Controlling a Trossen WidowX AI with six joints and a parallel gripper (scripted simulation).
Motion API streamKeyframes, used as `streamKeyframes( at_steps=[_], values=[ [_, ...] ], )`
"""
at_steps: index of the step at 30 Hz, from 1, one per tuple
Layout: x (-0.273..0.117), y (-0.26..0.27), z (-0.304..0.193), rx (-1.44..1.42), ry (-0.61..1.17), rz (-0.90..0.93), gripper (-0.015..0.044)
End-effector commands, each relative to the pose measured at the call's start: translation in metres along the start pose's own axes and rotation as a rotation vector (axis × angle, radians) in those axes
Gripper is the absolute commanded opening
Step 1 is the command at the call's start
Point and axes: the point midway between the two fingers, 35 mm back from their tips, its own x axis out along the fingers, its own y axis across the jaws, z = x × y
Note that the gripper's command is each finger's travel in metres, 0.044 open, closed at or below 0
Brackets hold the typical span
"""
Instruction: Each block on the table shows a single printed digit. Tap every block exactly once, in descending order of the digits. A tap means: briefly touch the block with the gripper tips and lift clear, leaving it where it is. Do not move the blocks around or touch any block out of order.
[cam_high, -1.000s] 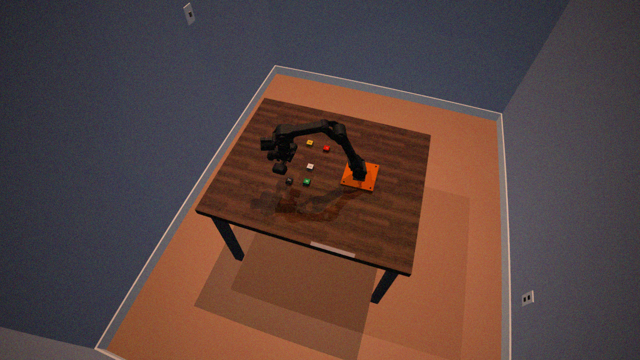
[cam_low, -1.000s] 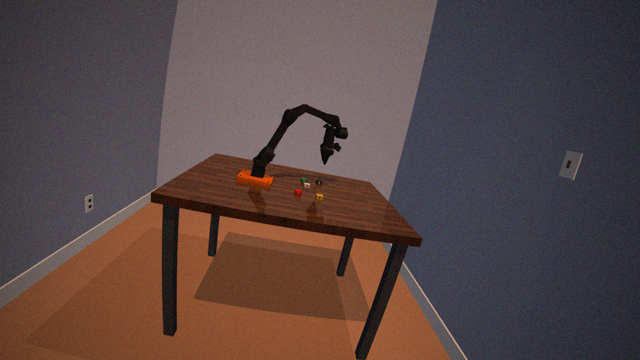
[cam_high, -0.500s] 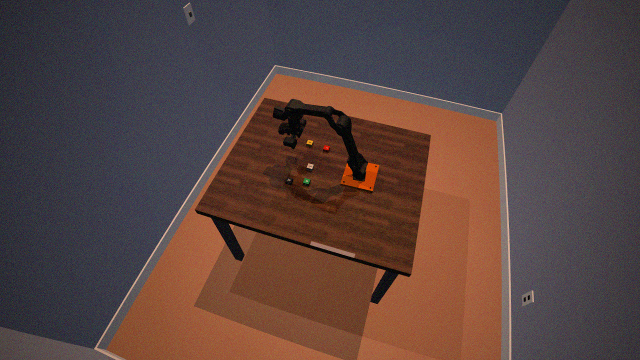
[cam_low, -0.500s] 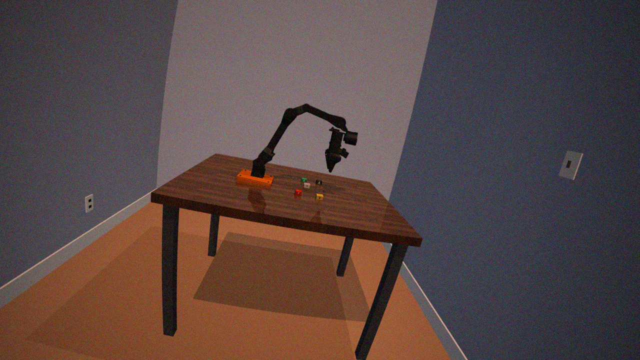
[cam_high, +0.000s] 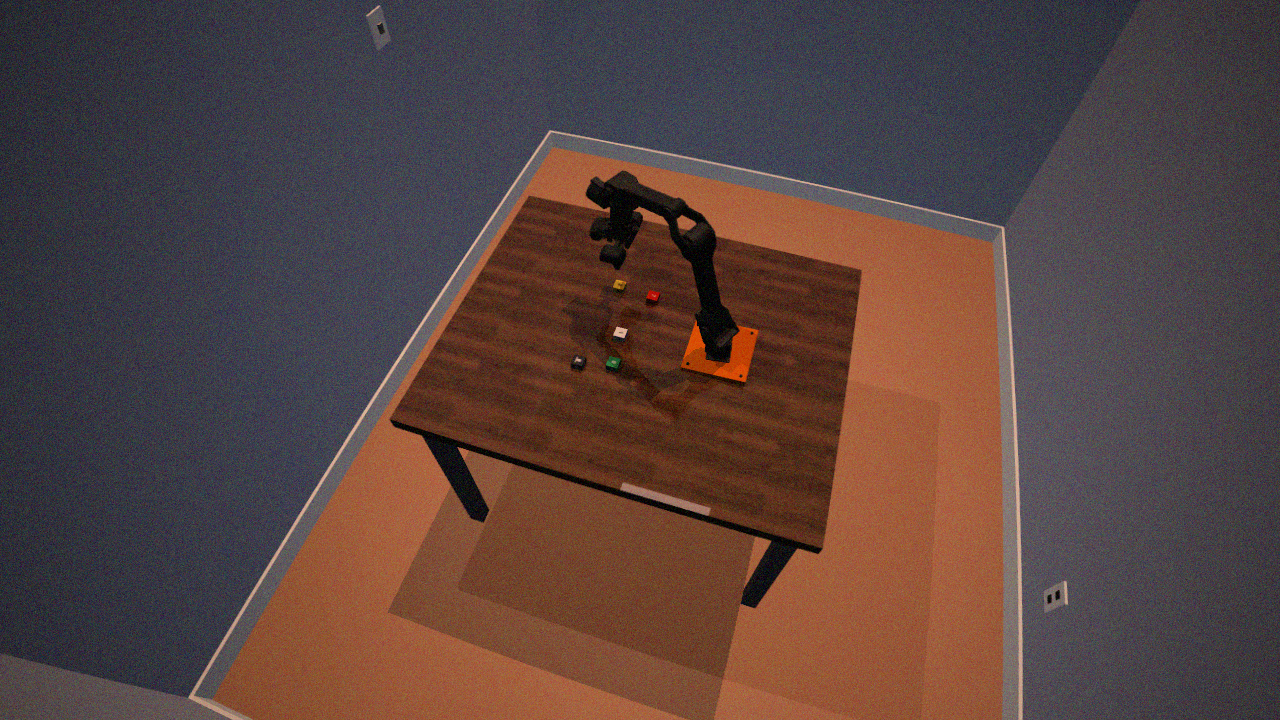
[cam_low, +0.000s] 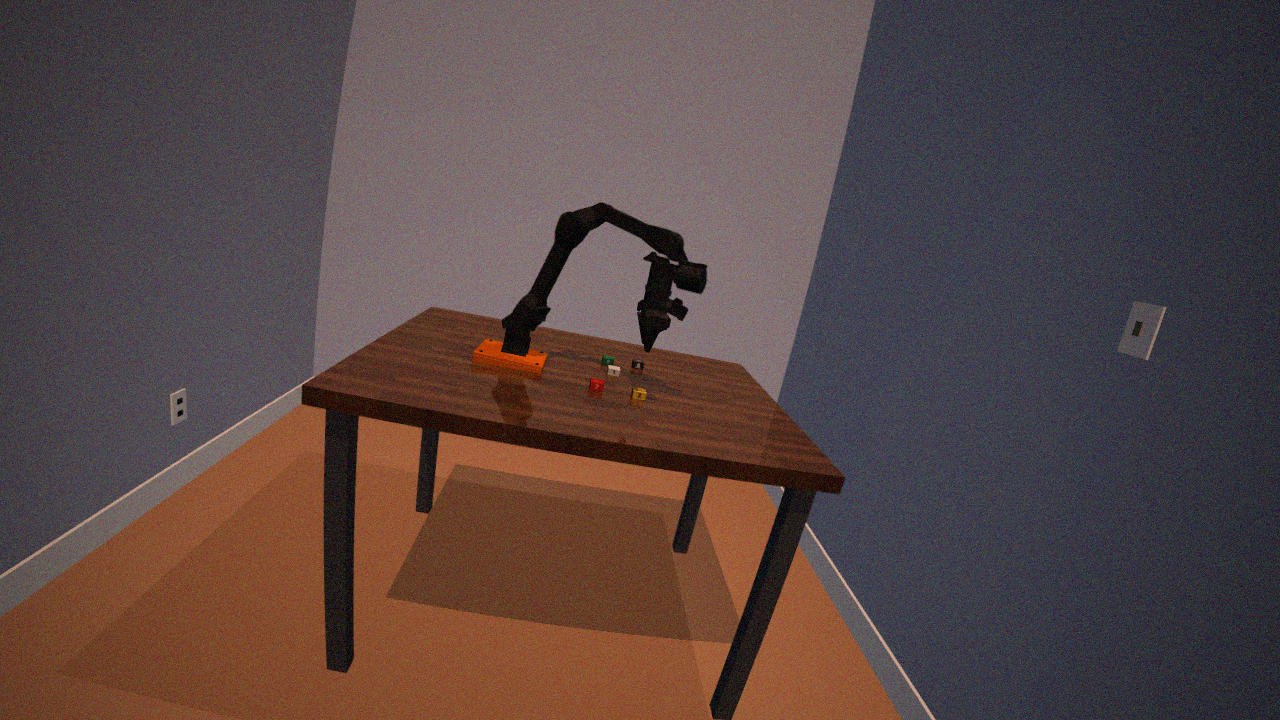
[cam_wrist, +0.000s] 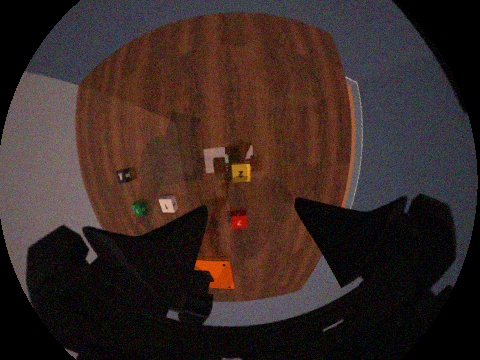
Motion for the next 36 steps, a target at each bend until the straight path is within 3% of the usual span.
streamKeyframes(
  at_steps=[1,14,23,29,31,36],
  values=[
    [0.000,-0.002,-0.001,-0.006,-0.003,0.004,0.0400],
    [0.000,-0.002,-0.003,-0.006,-0.003,0.004,0.0400],
    [0.000,0.009,-0.099,-0.005,0.005,0.004,0.0400],
    [0.001,0.011,-0.106,-0.005,0.005,0.004,0.0400],
    [0.010,0.010,-0.105,-0.003,0.004,0.004,0.0348],
    [0.074,0.011,-0.105,-0.004,0.004,0.005,0.0216]
  ],
)
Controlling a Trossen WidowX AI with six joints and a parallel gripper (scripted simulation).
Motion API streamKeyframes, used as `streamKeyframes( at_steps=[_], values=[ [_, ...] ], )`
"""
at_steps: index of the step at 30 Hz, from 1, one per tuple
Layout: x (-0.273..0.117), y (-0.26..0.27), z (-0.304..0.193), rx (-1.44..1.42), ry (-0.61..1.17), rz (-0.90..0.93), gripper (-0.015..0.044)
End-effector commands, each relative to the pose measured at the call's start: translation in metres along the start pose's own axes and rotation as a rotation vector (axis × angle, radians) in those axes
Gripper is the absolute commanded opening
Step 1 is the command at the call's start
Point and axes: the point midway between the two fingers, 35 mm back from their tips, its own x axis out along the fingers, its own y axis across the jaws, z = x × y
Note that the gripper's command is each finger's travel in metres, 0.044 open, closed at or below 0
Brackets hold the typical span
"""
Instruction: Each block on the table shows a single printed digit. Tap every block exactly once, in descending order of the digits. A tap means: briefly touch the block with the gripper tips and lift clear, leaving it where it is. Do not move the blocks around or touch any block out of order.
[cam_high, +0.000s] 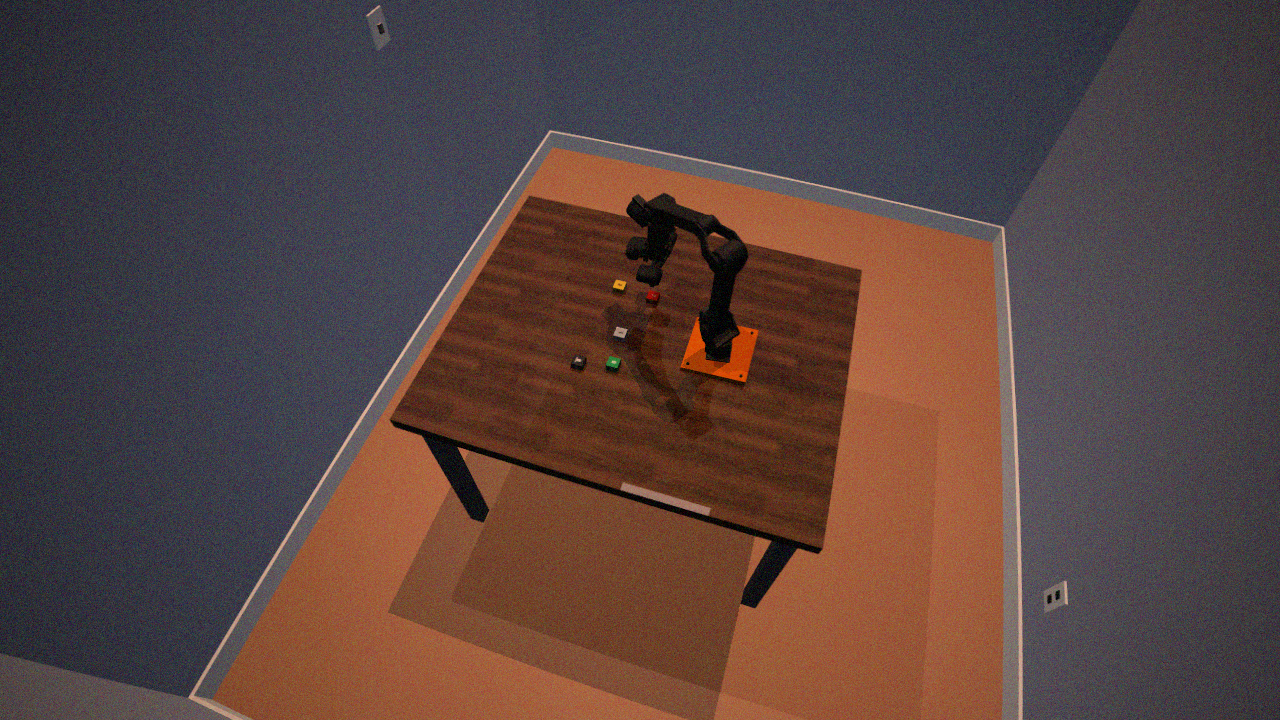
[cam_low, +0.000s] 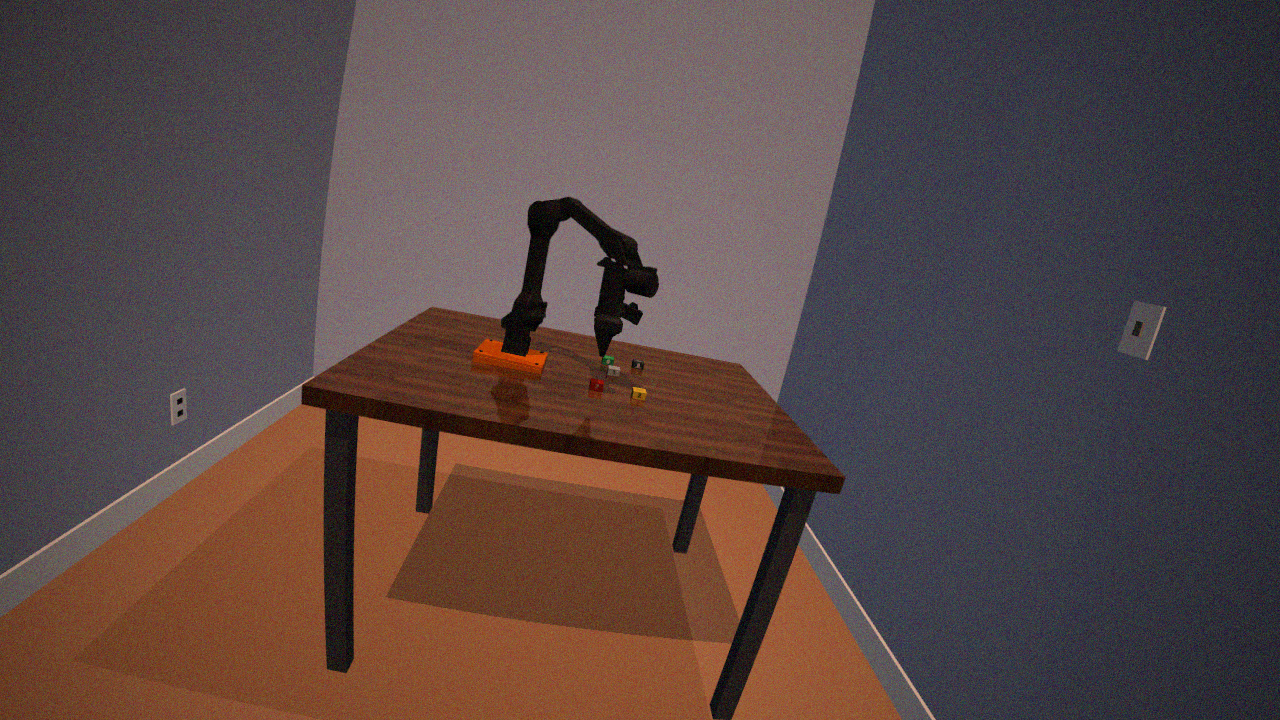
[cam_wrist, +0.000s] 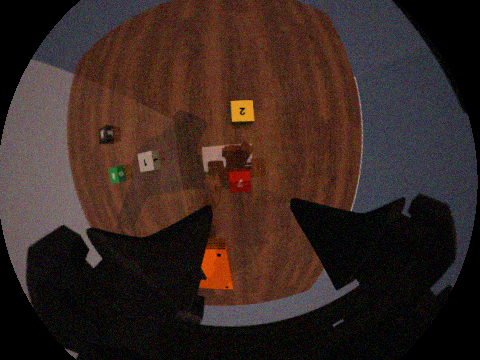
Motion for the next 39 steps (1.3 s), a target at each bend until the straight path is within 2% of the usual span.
streamKeyframes(
  at_steps=[1,8,20,39],
  values=[
    [0.045,0.005,-0.006,0.000,0.017,0.017,0.0190],
    [0.047,0.006,-0.007,0.000,0.017,0.017,0.0020],
    [0.048,0.006,-0.007,0.000,0.017,0.017,0.0020],
    [0.077,0.006,-0.007,0.000,0.017,0.018,0.0020]
  ],
)
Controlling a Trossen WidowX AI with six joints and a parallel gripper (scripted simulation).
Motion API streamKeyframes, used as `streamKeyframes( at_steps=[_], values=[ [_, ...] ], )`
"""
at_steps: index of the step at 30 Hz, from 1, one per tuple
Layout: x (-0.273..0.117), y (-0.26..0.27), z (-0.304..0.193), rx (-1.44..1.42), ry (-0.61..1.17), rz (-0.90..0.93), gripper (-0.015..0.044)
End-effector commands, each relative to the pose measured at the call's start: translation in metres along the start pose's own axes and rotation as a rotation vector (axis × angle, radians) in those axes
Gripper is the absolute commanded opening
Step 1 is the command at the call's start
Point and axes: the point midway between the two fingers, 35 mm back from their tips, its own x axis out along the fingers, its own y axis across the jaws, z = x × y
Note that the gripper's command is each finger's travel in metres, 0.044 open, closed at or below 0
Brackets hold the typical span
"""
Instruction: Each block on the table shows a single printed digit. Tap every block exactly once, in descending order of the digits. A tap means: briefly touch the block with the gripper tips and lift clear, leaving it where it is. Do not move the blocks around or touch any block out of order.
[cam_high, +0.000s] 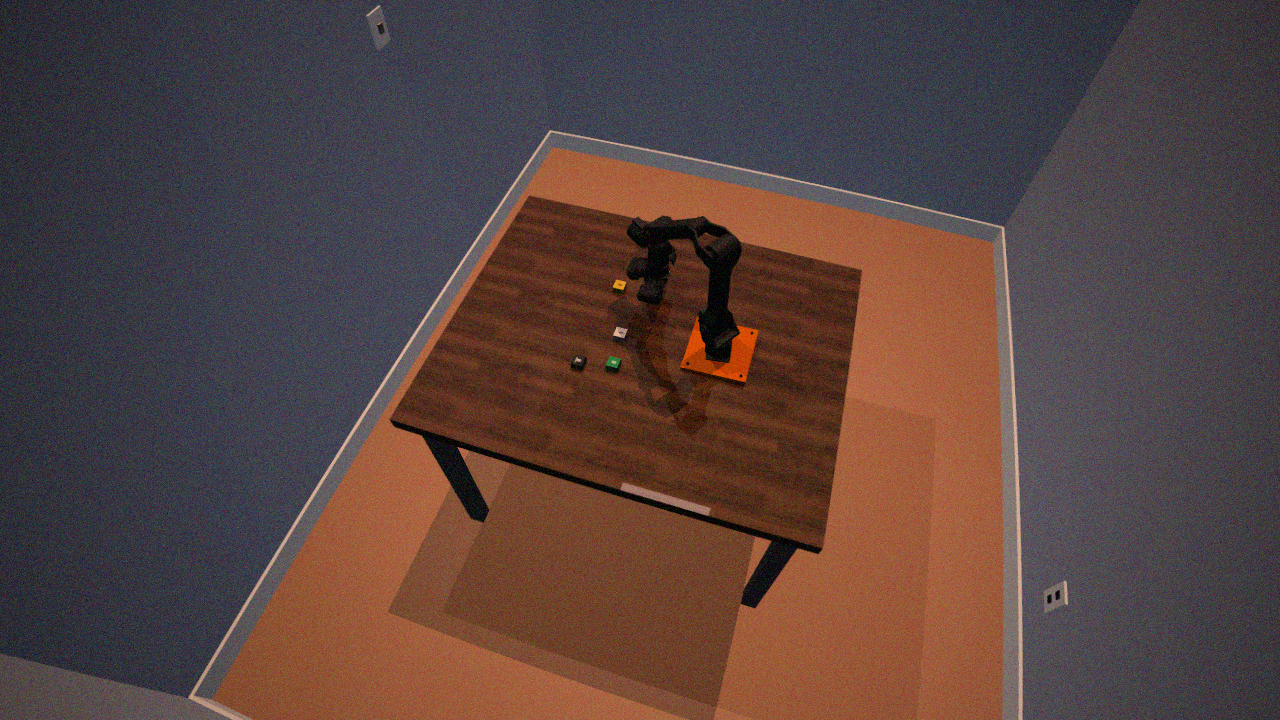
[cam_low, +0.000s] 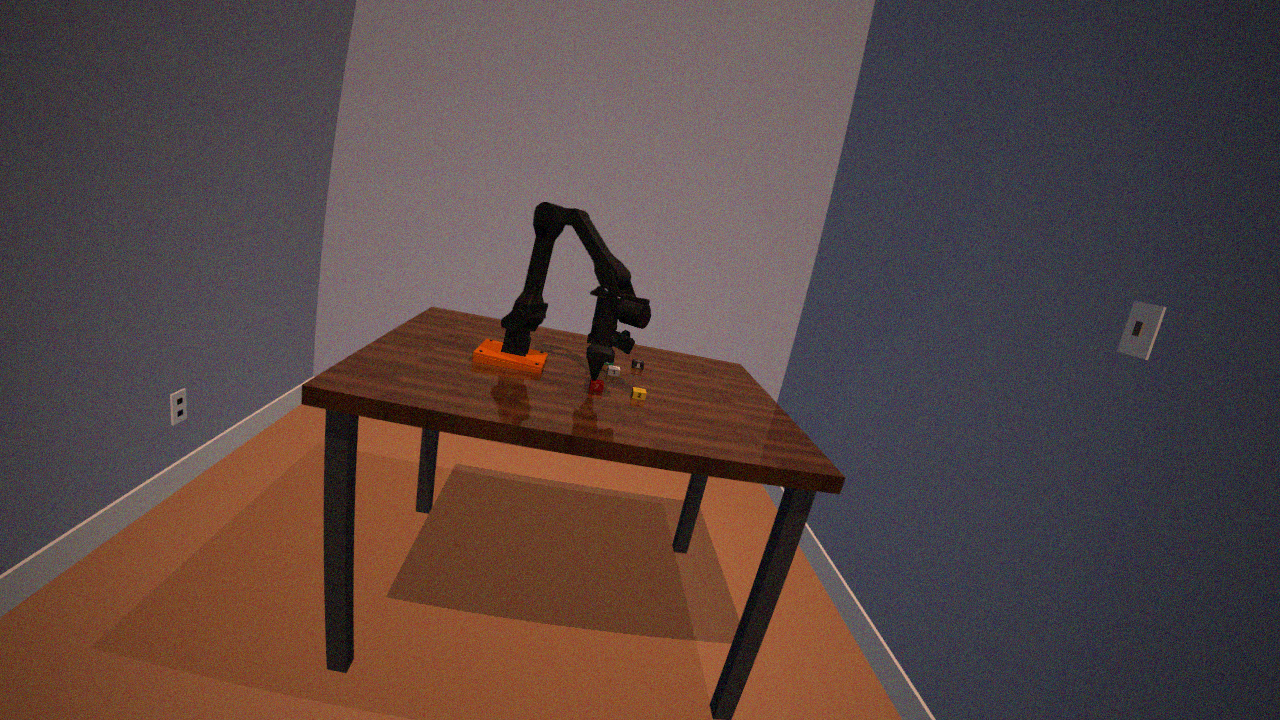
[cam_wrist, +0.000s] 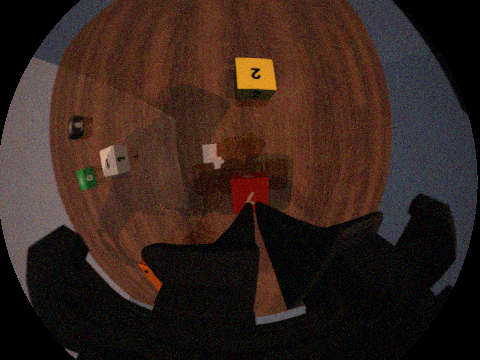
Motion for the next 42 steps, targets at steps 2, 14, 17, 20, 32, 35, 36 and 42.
streamKeyframes(
  at_steps=[2,14,17,20,32,35,36,42],
  values=[
    [0.006,0.001,-0.001,0.005,0.004,0.007,0.0020],
    [-0.024,0.001,-0.001,0.005,0.004,0.007,0.0020],
    [-0.043,-0.001,0.001,0.005,0.004,0.006,0.0020],
    [-0.085,-0.001,0.002,0.005,0.004,0.006,0.0020],
    [-0.109,0.027,0.039,0.005,0.005,0.007,0.0020],
    [-0.111,0.057,0.070,0.005,0.004,0.008,0.0020],
    [-0.111,0.069,0.079,0.005,0.003,0.008,0.0020],
    [-0.113,0.153,0.124,0.005,-0.001,0.014,0.0020]
  ],
)
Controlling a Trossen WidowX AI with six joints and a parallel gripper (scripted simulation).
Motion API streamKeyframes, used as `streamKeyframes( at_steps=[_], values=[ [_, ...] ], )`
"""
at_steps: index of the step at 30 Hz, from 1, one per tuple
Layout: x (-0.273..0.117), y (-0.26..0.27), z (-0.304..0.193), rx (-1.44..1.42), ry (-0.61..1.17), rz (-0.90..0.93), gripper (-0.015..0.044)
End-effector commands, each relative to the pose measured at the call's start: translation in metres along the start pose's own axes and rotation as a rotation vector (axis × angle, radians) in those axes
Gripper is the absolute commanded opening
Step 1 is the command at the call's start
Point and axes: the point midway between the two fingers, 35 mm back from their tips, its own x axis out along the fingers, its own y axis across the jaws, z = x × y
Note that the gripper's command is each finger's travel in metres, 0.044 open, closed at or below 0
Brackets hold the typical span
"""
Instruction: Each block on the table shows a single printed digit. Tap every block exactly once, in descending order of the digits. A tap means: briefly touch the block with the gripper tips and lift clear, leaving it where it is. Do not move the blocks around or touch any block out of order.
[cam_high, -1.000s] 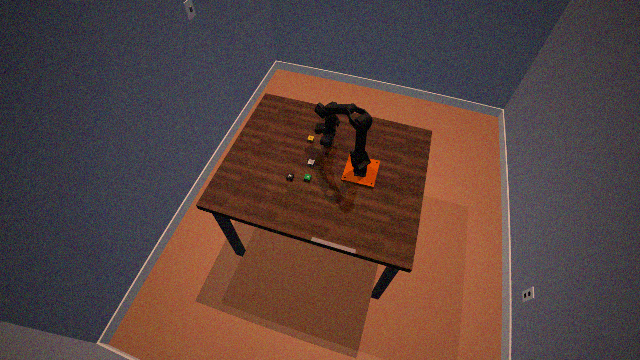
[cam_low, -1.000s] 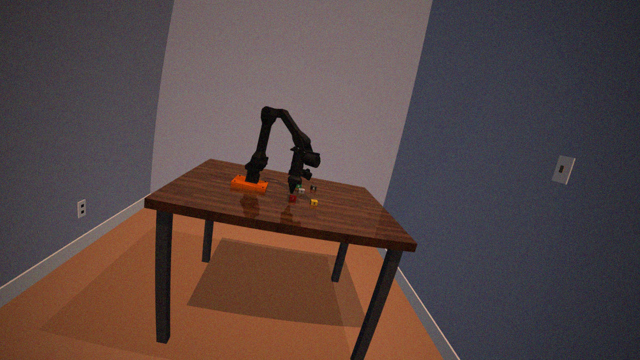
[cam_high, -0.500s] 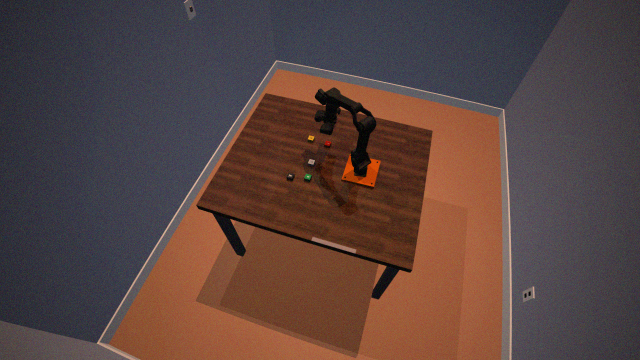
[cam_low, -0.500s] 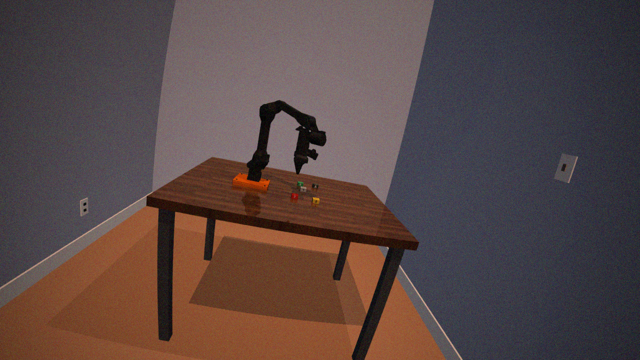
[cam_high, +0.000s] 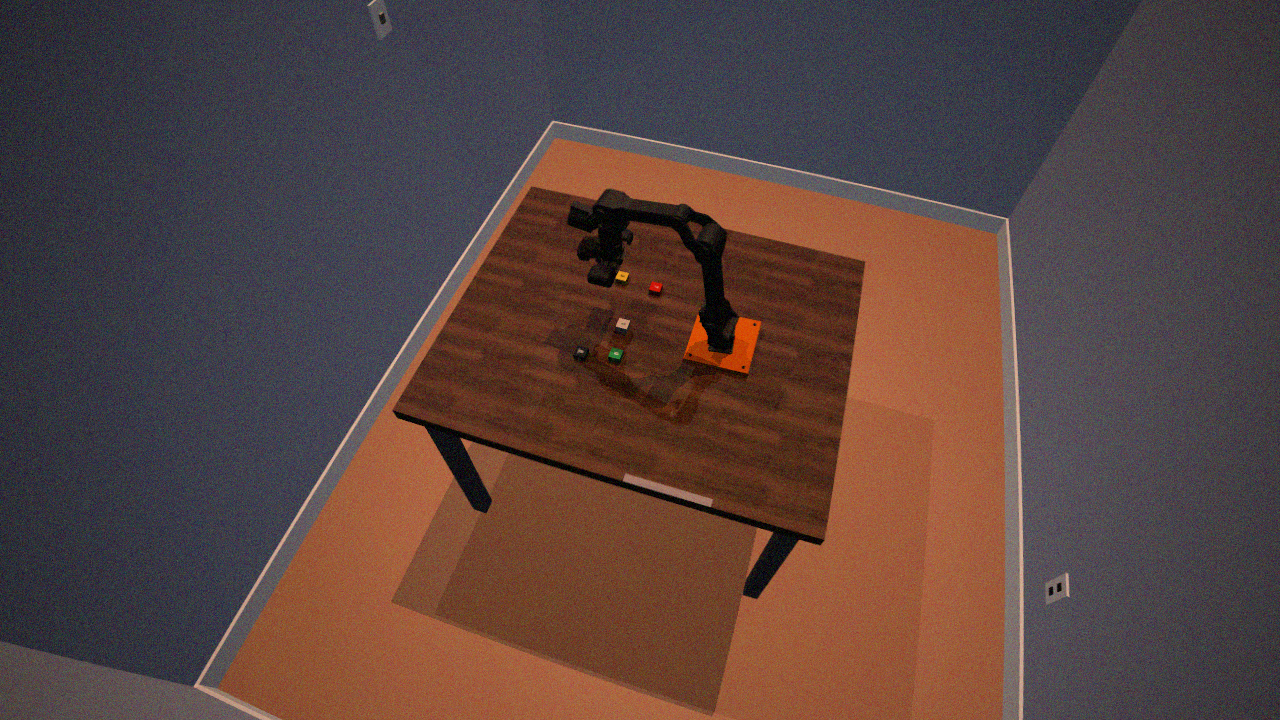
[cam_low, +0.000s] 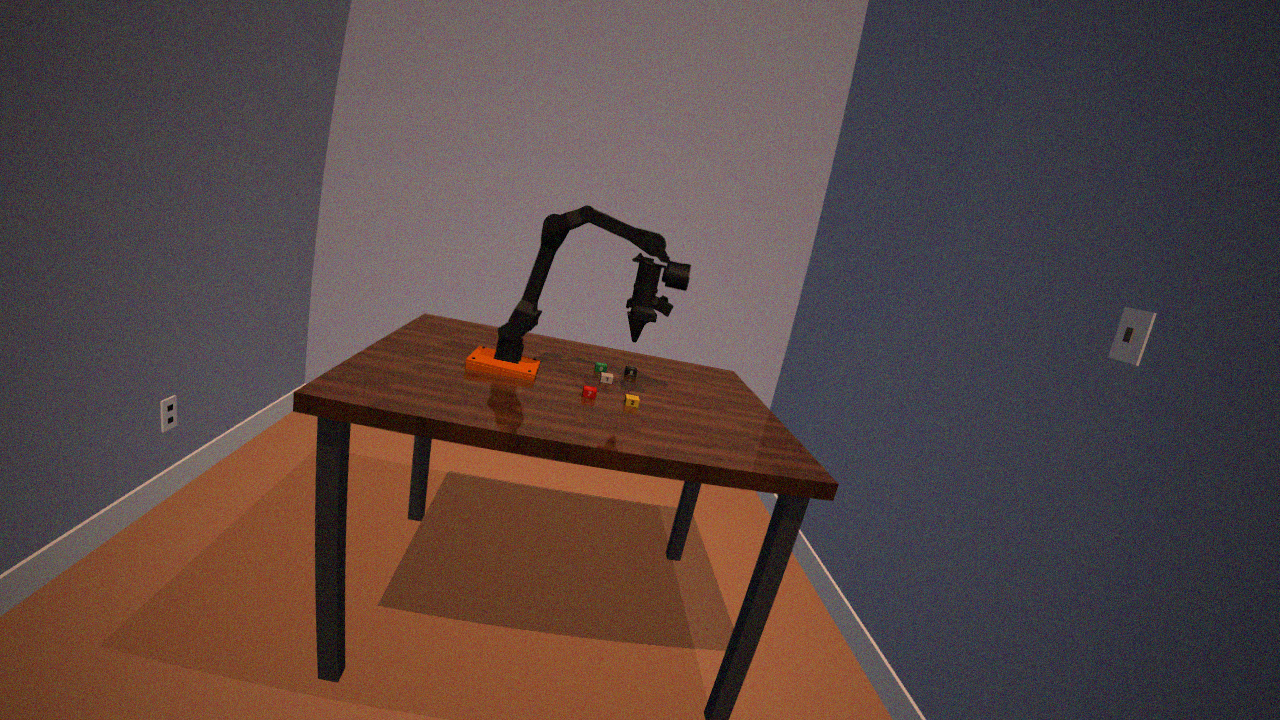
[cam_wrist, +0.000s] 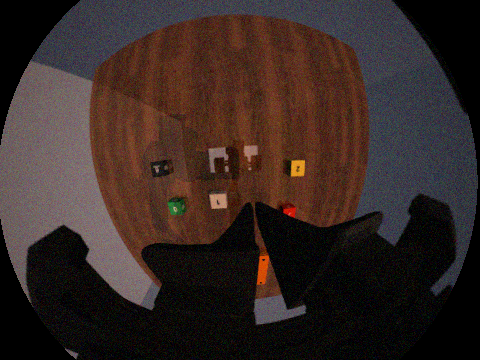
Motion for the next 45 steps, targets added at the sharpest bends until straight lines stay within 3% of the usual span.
streamKeyframes(
  at_steps=[1,9,16,23,45],
  values=[
    [0.001,0.065,0.025,0.000,0.003,0.003,0.0020],
    [0.004,0.177,0.035,0.001,-0.002,0.017,0.0020],
    [0.006,0.178,0.035,0.001,-0.002,0.017,0.0020],
    [0.083,0.180,0.035,0.001,-0.002,0.017,0.0020],
    [0.111,0.180,0.035,0.001,-0.002,0.017,0.0020]
  ],
)
